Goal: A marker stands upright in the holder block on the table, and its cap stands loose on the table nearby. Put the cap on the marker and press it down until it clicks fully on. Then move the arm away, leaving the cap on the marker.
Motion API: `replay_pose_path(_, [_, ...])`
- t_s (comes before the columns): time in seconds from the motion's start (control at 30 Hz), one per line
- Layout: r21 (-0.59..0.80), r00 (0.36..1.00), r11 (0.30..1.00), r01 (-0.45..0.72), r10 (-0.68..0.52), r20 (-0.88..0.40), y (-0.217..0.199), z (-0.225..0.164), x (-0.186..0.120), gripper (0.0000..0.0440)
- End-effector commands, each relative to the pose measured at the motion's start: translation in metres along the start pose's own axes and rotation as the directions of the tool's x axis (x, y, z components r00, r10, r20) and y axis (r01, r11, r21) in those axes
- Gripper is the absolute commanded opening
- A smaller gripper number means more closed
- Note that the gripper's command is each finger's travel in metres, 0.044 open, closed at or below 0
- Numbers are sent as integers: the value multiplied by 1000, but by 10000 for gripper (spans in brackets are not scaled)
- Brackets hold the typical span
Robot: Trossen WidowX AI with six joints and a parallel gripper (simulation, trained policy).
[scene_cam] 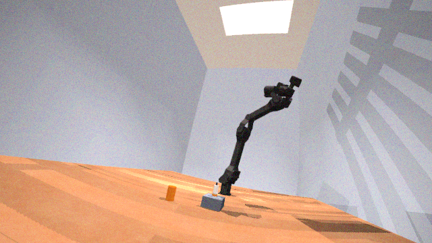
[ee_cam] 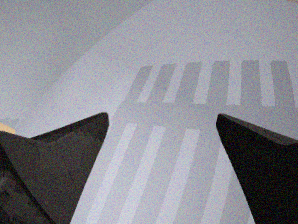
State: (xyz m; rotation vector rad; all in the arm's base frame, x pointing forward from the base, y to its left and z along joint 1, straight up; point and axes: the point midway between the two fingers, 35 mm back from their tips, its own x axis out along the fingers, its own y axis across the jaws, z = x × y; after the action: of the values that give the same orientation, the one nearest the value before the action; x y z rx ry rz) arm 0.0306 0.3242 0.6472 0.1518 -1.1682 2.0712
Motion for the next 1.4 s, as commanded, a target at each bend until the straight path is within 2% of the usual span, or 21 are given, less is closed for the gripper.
replay_pose_path(0.0, [7,1000,1000,3,-3,-8,-1,0,-1,377])
replay_pose_path(0.13, [27,999,999,18,-17,-45,-5,-1,-4,279])
replay_pose_path(0.2, [35,998,999,25,-23,-65,-7,-1,-5,251])
replay_pose_path(0.93, [179,963,979,94,-44,-266,-16,-5,-27,314])
replay_pose_path(1.37, [254,927,954,159,-56,-370,-17,-13,-46,333])
